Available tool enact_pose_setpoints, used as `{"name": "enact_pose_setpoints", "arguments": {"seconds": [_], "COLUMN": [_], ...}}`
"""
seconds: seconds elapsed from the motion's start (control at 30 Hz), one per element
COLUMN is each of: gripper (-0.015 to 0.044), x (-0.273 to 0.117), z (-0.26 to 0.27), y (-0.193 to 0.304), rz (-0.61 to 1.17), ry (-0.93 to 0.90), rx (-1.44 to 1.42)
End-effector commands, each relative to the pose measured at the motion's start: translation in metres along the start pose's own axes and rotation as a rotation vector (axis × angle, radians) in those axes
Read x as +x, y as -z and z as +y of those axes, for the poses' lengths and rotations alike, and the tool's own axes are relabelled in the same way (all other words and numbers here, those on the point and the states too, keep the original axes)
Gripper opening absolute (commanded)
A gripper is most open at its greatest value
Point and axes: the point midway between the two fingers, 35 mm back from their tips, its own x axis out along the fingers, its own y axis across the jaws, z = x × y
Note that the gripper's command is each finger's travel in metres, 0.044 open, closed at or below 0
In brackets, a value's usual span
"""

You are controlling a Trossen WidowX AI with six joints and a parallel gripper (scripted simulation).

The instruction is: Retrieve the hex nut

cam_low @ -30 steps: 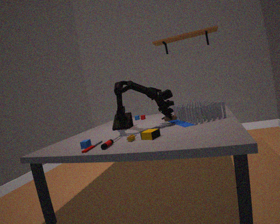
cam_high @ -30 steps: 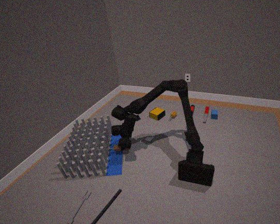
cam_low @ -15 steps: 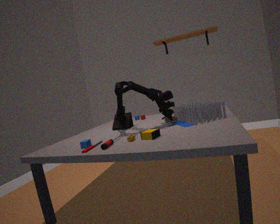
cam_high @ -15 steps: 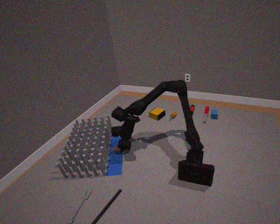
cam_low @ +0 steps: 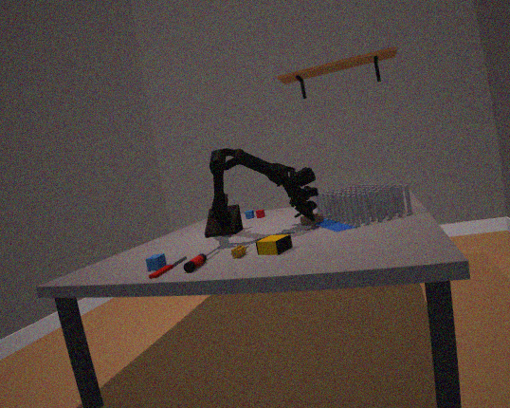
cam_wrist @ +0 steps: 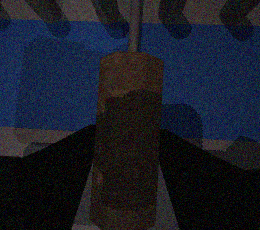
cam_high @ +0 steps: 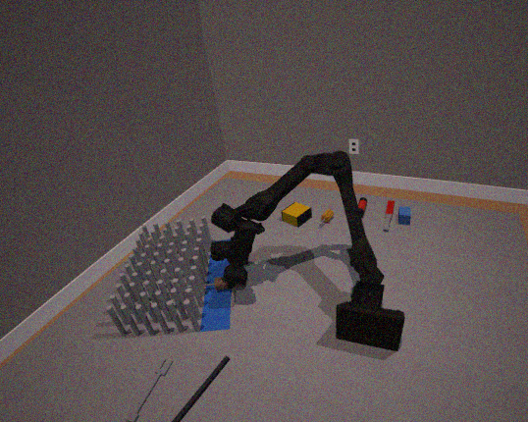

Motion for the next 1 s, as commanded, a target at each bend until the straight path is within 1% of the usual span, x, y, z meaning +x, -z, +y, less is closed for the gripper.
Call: {"name": "enact_pose_setpoints", "arguments": {"seconds": [0.0, 0.97], "gripper": [0.0000, 0.0000], "x": [-0.001, -0.008], "z": [0.000, 0.000], "y": [0.001, 0.018], "rz": [-0.003, -0.001], "ry": [0.000, 0.001], "rx": [-0.007, -0.007]}}
